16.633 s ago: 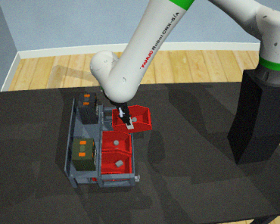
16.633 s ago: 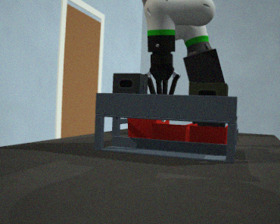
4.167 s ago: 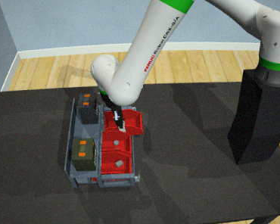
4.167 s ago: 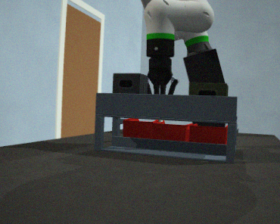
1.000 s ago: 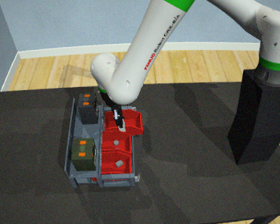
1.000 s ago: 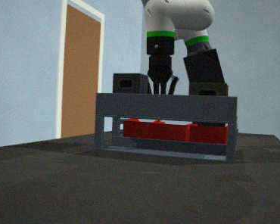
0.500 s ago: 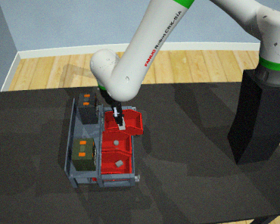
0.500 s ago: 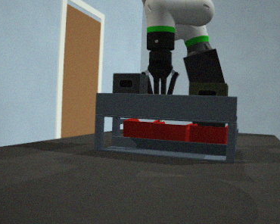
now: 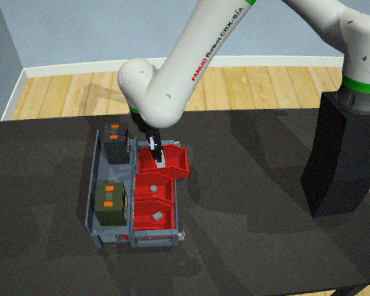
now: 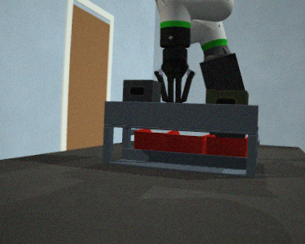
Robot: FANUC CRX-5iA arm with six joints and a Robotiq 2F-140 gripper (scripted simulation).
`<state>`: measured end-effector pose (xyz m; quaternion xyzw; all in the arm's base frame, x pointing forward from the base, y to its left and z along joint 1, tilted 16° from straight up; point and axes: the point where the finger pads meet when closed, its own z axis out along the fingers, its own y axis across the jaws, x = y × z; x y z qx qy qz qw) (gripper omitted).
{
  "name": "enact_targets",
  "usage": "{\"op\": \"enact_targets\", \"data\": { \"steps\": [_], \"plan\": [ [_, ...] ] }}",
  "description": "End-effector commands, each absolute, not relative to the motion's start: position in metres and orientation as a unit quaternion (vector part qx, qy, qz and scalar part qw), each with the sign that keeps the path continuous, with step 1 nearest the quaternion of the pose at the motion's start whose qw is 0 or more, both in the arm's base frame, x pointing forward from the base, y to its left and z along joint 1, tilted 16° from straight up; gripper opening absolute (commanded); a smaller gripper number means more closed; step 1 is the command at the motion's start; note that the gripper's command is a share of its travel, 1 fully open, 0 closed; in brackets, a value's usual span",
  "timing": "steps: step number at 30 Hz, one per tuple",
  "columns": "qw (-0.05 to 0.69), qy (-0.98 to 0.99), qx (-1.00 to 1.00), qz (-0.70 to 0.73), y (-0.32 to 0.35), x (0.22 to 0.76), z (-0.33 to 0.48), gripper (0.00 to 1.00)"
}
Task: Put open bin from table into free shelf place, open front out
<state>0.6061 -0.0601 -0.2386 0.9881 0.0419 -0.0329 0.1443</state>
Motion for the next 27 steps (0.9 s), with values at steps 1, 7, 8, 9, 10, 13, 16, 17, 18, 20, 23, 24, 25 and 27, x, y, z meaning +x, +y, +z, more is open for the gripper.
{"op": "enact_targets", "data": {
  "steps": [1,7,8,9,10,13,16,17,18,20,23,24,25,27],
  "plan": [
    [0.144,0.042,0.988,-0.033,-0.059,0.606,-0.234,0.06],
    [0.144,0.042,0.988,-0.033,-0.056,0.606,-0.223,0.06],
    [0.144,0.042,0.988,-0.033,-0.055,0.606,-0.221,0.06],
    [0.144,0.042,0.988,-0.033,-0.055,0.605,-0.219,0.06],
    [0.144,0.042,0.988,-0.033,-0.054,0.605,-0.218,0.06],
    [0.144,0.042,0.988,-0.033,-0.054,0.605,-0.216,0.06],
    [0.144,0.042,0.988,-0.033,-0.052,0.605,-0.211,0.06],
    [0.144,0.042,0.988,-0.033,-0.052,0.605,-0.210,0.06],
    [0.144,0.042,0.988,-0.033,-0.051,0.605,-0.208,0.06],
    [0.144,0.042,0.988,-0.033,-0.050,0.605,-0.205,0.06],
    [0.144,0.042,0.988,-0.033,-0.049,0.605,-0.201,0.06],
    [0.144,0.042,0.988,-0.033,-0.049,0.605,-0.200,0.06],
    [0.144,0.042,0.988,-0.033,-0.049,0.605,-0.199,0.06],
    [0.144,0.042,0.988,-0.033,-0.048,0.604,-0.197,0.06]
  ]
}}
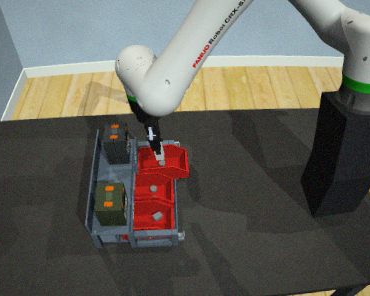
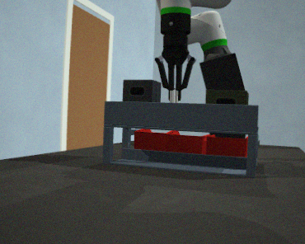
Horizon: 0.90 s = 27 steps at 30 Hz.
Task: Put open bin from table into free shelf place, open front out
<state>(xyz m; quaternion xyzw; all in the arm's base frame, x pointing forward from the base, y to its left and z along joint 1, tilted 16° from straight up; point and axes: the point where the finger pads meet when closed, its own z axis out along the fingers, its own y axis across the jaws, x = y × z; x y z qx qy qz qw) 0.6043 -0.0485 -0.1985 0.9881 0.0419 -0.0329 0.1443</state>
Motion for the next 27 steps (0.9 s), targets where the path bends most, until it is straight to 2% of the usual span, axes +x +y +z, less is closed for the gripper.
{"op": "enact_targets", "data": {
  "steps": [1,27],
  "plan": [
    [0.144,0.042,0.988,-0.033,-0.048,0.604,-0.197,0.06],
    [0.144,0.042,0.988,-0.033,-0.045,0.604,-0.186,0.06]
  ]
}}
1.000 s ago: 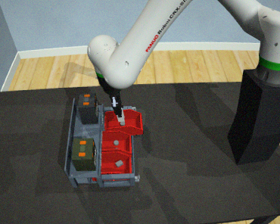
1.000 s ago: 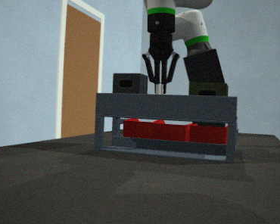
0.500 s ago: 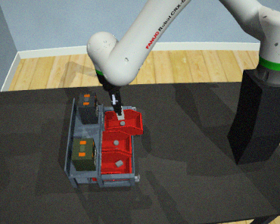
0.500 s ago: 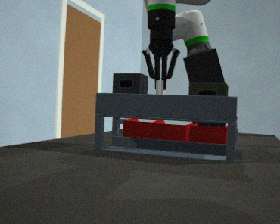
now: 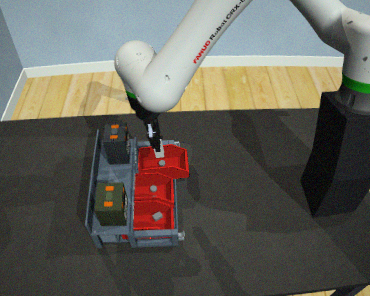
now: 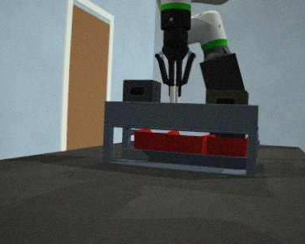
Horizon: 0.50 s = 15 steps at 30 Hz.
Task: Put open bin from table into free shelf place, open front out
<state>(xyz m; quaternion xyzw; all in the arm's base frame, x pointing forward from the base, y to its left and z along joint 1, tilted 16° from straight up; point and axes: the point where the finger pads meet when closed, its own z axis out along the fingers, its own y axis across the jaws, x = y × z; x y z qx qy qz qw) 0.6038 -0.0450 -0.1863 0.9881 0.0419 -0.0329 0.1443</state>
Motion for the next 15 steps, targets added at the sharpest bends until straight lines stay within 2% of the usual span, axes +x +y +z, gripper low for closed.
{"op": "enact_targets", "data": {
  "steps": [1,2,3,15],
  "plan": [
    [0.144,0.042,0.988,-0.033,-0.0449,0.6040,-0.1861,0.06],
    [0.144,0.042,0.988,-0.033,-0.0449,0.6040,-0.1861,0.06],
    [0.144,0.042,0.988,-0.033,-0.0449,0.6040,-0.1861,0.00],
    [0.144,0.042,0.988,-0.033,-0.0449,0.6040,-0.1861,0.00]
  ]
}}
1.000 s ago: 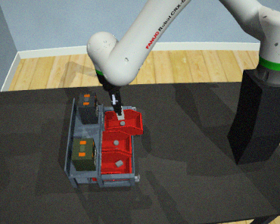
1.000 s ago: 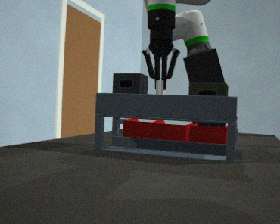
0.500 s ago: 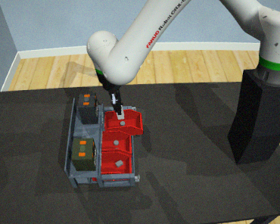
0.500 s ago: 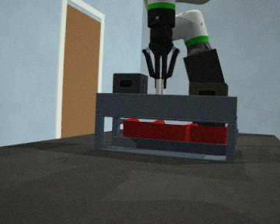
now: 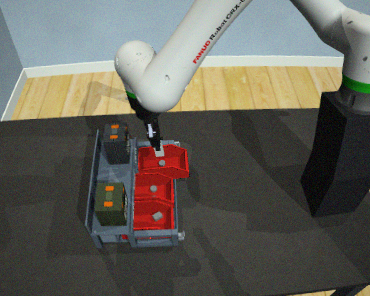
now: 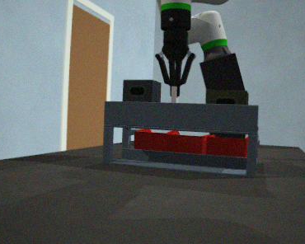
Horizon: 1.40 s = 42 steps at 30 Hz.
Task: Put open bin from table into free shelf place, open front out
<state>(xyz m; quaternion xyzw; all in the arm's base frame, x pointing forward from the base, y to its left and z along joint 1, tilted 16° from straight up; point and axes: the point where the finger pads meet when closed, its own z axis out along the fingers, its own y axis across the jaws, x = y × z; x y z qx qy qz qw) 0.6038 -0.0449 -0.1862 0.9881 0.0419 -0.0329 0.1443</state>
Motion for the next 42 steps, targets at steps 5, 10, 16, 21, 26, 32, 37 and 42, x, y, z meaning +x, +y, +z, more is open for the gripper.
{"op": "enact_targets", "data": {
  "steps": [5,10,16,21,26,32,37,42],
  "plan": [
    [0.144,0.042,0.988,-0.033,-0.045,0.604,-0.186,0.00],
    [0.144,0.042,0.988,-0.033,-0.045,0.604,-0.186,0.00],
    [0.144,0.042,0.988,-0.033,-0.045,0.604,-0.186,0.00],
    [0.144,0.042,0.988,-0.033,-0.045,0.604,-0.186,0.00],
    [0.147,0.096,0.984,-0.036,-0.054,0.598,-0.186,0.00],
    [0.150,0.208,0.966,-0.044,-0.070,0.586,-0.186,0.00],
    [0.151,0.308,0.938,-0.053,-0.083,0.572,-0.187,0.00],
    [0.148,0.405,0.900,-0.062,-0.093,0.558,-0.189,0.00]
  ]
}}
